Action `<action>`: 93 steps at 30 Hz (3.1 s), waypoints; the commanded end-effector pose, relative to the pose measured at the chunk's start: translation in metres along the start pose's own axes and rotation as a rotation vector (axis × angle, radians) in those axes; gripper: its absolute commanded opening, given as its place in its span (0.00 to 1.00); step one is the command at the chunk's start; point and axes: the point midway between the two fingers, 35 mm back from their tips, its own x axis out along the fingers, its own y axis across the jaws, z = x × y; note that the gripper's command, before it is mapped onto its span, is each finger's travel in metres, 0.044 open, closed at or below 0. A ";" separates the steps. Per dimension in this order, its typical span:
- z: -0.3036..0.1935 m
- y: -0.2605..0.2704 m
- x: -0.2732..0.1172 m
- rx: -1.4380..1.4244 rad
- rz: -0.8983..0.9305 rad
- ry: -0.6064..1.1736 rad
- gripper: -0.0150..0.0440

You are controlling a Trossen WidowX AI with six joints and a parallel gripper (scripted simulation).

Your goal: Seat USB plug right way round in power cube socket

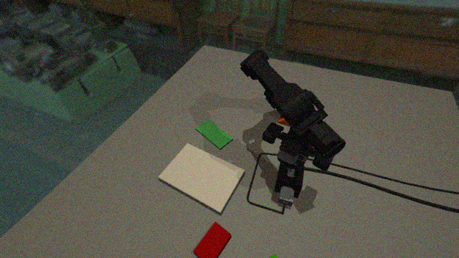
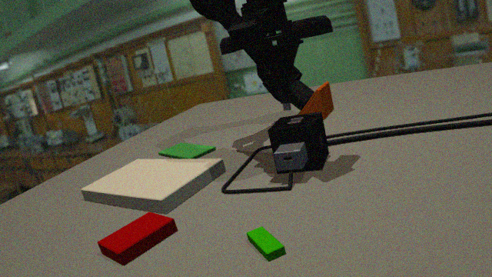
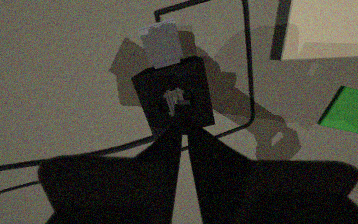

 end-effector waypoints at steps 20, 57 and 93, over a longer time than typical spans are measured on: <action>0.000 0.000 0.000 0.578 0.000 0.000 0.25; 0.000 0.000 0.000 1.272 0.000 0.000 0.25; -0.001 0.003 0.004 1.270 0.000 -0.001 0.25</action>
